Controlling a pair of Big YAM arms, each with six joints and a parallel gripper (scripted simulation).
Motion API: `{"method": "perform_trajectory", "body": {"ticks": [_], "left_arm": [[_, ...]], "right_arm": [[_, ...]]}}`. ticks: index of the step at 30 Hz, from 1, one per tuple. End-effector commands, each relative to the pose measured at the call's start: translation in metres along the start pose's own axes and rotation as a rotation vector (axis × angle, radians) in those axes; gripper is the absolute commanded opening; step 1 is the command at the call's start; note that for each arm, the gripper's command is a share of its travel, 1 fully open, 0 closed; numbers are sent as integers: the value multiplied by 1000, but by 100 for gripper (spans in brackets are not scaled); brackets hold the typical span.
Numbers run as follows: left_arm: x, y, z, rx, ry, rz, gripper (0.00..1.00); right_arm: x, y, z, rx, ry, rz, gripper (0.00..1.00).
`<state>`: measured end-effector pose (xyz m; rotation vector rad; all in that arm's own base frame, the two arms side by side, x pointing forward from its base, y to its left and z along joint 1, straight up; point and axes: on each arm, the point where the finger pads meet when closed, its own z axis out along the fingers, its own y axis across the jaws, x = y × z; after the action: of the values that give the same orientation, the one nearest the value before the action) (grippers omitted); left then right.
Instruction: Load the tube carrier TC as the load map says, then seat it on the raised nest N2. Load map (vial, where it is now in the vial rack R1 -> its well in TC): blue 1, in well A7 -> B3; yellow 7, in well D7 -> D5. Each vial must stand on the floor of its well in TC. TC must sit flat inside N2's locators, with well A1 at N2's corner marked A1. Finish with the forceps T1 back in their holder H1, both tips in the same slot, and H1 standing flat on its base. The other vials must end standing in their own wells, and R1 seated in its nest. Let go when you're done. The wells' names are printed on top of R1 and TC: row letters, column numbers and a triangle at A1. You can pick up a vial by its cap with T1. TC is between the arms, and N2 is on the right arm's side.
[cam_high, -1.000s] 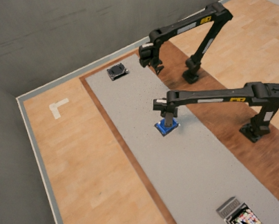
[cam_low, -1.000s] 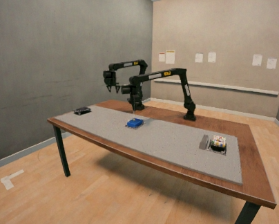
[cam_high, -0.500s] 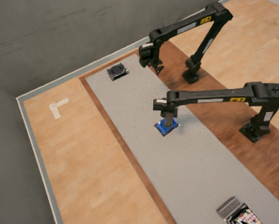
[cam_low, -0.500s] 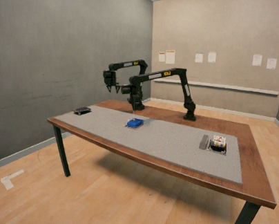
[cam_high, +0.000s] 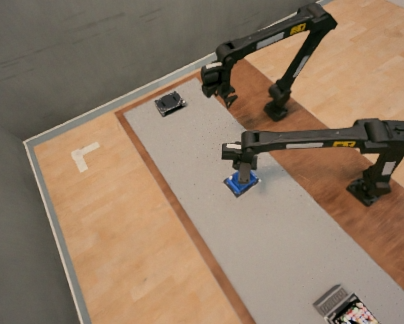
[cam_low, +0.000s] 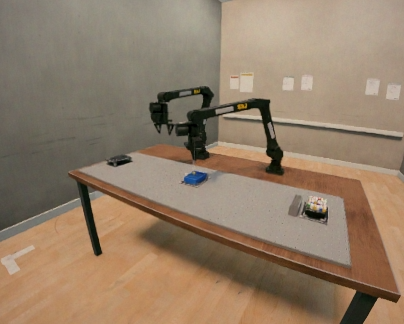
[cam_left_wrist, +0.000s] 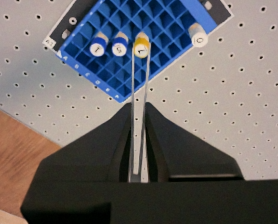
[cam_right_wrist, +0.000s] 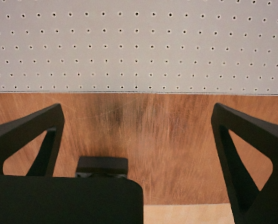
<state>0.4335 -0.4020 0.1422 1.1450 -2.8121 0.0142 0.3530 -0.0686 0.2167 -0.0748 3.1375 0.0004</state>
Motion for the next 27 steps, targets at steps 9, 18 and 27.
{"method": "perform_trajectory", "body": {"ticks": [9,18,27], "left_arm": [[-2,-4,-16,20,1,-2,9],[-2,-4,-16,20,1,-2,10],[-2,-4,-16,20,1,-2,11]], "right_arm": [[-8,-1,-12,8,-32,13,100],[-8,-1,-12,8,-32,13,100],[-8,-1,-12,8,-32,13,100]]}}
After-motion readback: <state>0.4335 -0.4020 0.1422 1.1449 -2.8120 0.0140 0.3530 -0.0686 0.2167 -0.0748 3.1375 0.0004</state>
